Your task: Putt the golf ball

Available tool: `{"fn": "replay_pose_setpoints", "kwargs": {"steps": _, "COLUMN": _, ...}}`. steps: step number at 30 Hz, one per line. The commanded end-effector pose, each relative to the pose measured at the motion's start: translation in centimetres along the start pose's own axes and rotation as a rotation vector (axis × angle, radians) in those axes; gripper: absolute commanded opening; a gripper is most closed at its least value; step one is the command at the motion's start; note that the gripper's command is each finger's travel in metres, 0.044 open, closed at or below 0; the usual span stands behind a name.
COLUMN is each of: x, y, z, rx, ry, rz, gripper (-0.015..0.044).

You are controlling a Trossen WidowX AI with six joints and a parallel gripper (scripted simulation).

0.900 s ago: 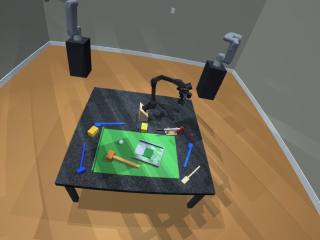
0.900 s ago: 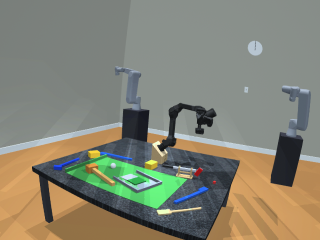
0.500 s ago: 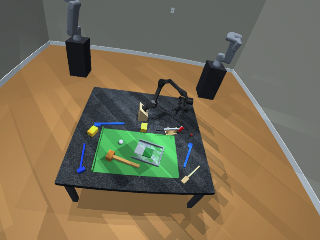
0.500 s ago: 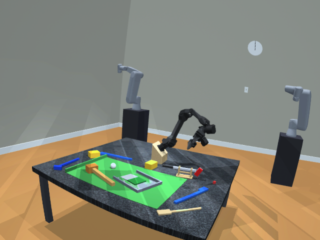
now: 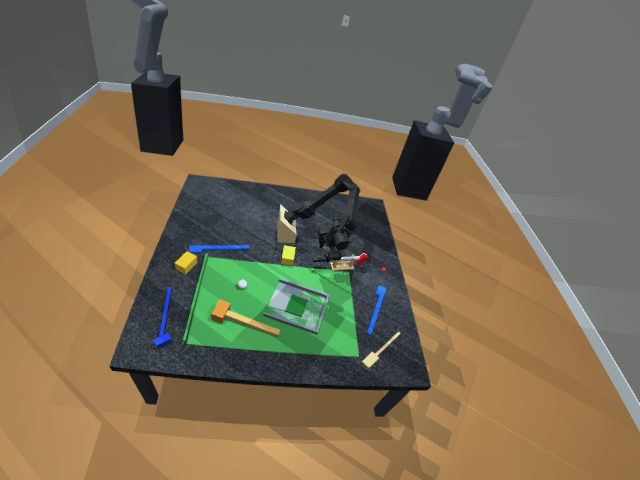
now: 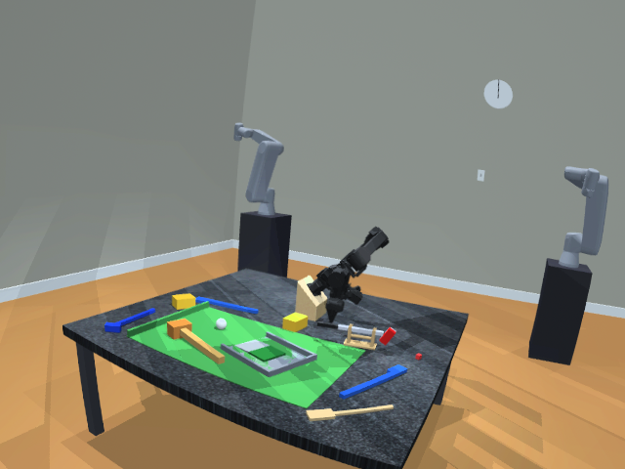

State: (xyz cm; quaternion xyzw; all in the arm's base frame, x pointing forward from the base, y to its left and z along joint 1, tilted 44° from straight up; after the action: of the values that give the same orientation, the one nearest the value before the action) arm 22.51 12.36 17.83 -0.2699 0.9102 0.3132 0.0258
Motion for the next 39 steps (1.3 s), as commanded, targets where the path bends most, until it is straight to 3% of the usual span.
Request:
{"fn": "replay_pose_setpoints", "kwargs": {"steps": 1, "x": 0.8, "y": -3.2, "z": 0.4, "rx": -0.259, "ry": -0.069, "rz": 0.083, "gripper": 0.0440}}
{"fn": "replay_pose_setpoints", "kwargs": {"steps": 5, "x": 1.3, "y": -4.5, "z": 0.3, "rx": -0.364, "ry": -0.136, "rz": 0.119, "gripper": 0.0440}}
{"fn": "replay_pose_setpoints", "kwargs": {"steps": 39, "x": 0.7, "y": -3.8, "z": 6.2, "rx": -0.365, "ry": -0.137, "rz": 0.119, "gripper": 0.0440}}
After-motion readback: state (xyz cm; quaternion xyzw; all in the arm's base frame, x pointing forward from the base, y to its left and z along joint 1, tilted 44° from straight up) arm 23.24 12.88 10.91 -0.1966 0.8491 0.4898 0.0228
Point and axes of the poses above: the point midway between the two fingers, 35 mm back from their tips, its own z axis out along the fingers, its own x axis across the jaws, y = z × x, the point moved 5 cm from there along -z, back along the fingers, and after that the axes turned 8 degrees about -z, right-handed, at the moved point
